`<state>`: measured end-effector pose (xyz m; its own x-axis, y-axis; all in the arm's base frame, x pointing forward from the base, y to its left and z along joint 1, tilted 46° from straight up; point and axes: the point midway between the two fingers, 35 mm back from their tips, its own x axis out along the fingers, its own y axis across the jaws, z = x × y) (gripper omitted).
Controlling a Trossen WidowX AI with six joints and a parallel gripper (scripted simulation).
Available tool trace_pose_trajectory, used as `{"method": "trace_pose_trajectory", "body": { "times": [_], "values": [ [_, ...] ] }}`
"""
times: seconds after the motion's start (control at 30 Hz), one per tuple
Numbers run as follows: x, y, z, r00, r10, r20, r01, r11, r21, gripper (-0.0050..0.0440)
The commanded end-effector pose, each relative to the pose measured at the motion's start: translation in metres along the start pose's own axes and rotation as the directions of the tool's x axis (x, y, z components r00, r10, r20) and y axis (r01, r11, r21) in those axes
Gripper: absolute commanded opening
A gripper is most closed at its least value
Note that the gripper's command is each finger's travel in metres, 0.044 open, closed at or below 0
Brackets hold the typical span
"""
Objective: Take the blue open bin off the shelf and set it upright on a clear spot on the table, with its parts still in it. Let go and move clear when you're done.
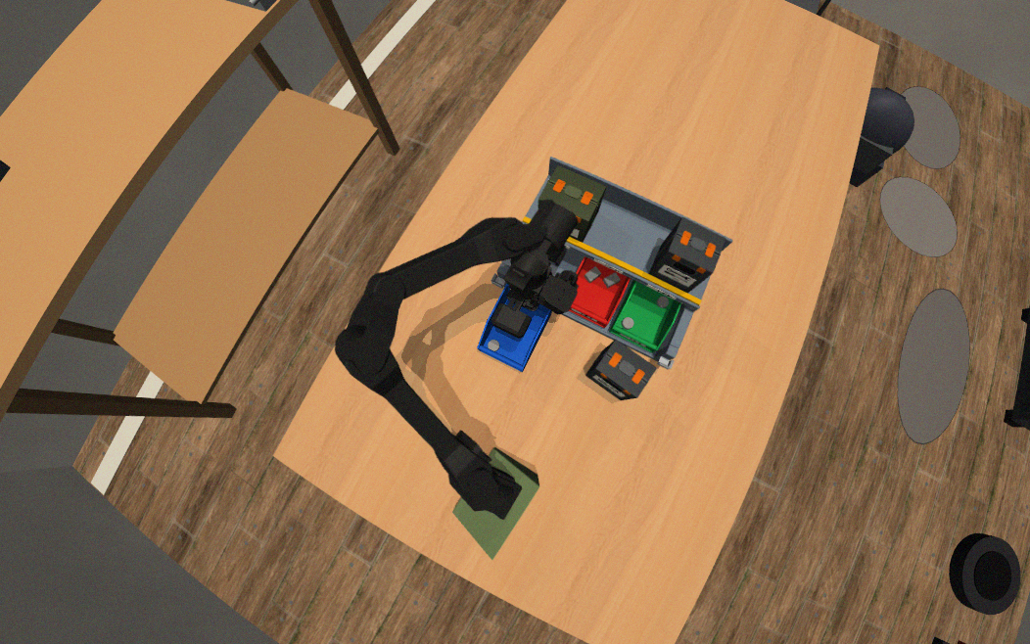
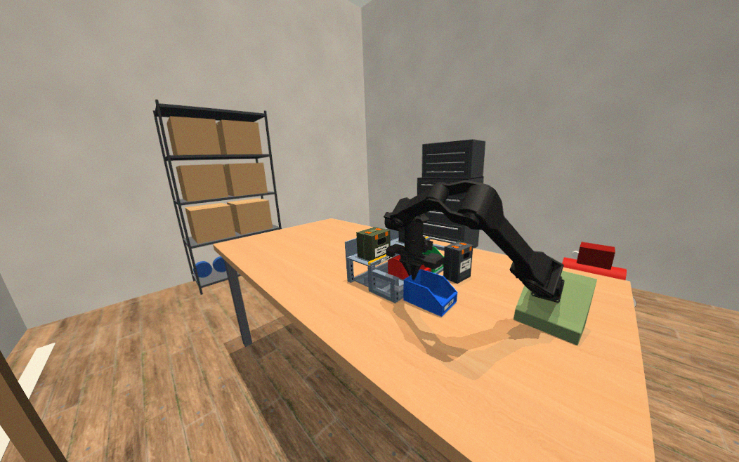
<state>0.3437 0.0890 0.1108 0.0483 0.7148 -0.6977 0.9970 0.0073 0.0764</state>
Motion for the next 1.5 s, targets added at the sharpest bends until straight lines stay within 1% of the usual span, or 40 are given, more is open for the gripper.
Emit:
{"method": "trace_pose_trajectory", "body": {
  "times": [0.0, 0.6, 0.63, 1.47],
  "values": [
    [-0.0026, 0.0008, -0.0024, 1.000, 0.010, -0.002, -0.010, 1.000, -0.001, 0.0000],
    [-0.0017, 0.0007, -0.0024, 1.000, 0.010, -0.002, -0.010, 1.000, -0.001, 0.0000],
    [-0.0022, 0.0010, -0.0025, 1.000, 0.011, 0.001, -0.011, 1.000, -0.009, 0.0150],
    [-0.0022, 0.0010, -0.0024, 1.000, 0.011, 0.001, -0.011, 1.000, -0.009, 0.0150]
  ]
}}
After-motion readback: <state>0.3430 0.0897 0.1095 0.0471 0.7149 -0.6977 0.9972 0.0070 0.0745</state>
